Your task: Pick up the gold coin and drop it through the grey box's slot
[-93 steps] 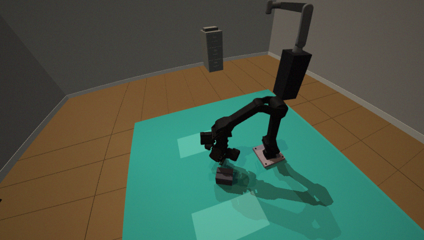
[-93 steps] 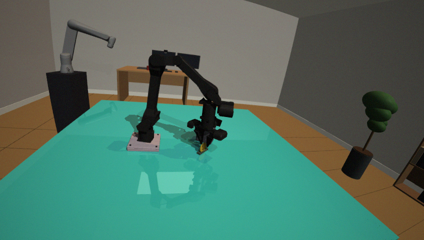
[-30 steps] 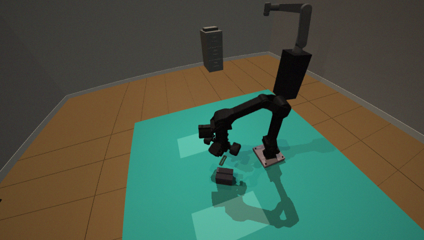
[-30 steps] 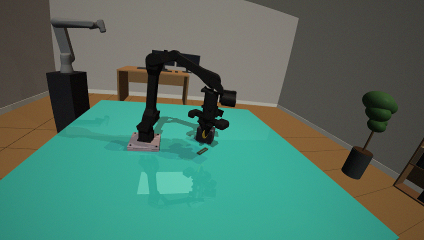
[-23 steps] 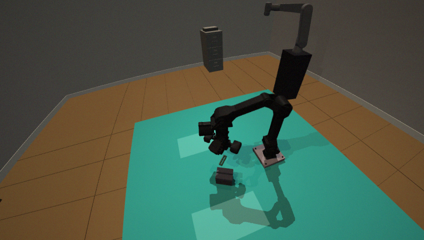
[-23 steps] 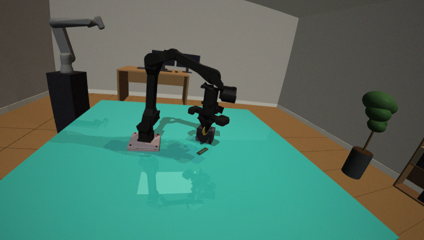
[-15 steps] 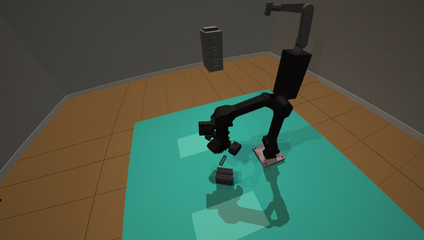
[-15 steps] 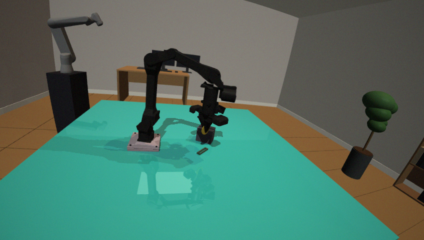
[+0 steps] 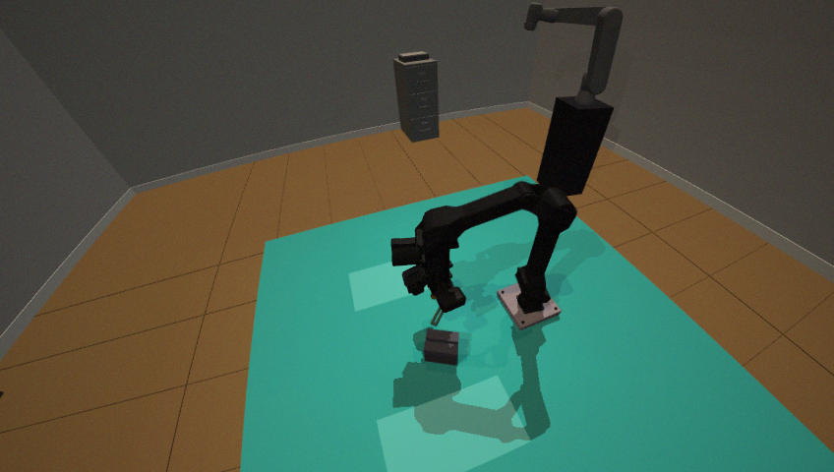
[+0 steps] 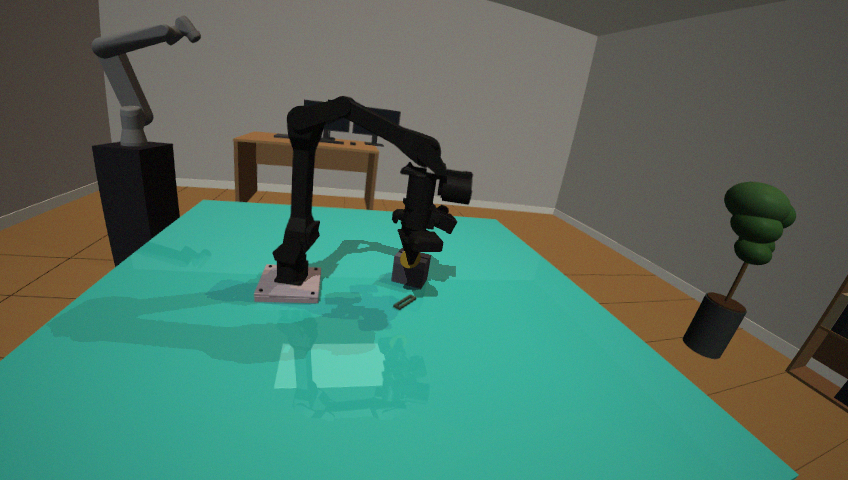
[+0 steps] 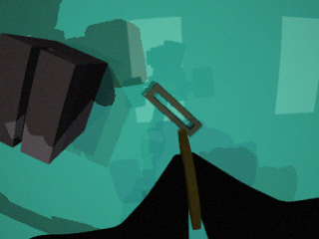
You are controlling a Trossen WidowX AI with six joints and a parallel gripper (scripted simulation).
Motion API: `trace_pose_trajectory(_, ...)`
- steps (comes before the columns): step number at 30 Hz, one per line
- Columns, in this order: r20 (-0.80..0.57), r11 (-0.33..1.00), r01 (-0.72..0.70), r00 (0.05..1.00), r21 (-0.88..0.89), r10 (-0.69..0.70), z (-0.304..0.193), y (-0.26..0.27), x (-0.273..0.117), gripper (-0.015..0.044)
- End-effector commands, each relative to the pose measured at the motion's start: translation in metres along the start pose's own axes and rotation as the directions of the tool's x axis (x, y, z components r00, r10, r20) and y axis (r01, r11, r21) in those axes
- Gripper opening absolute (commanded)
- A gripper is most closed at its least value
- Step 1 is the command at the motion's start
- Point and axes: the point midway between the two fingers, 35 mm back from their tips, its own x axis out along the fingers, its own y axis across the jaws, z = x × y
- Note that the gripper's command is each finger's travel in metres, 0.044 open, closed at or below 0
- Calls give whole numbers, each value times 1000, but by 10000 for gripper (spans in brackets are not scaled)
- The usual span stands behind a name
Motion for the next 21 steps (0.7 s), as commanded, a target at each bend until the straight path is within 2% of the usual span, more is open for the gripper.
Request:
trace_pose_trajectory(1, -4, 992, 4, 1000, 128, -4, -1, 0, 0, 0)
trace_pose_trajectory(14, -4, 845, 6, 1000, 535, -4, -3, 0, 0, 0)
trace_pose_trajectory(21, -4, 833, 6, 1000, 554, -4, -2, 0, 0, 0)
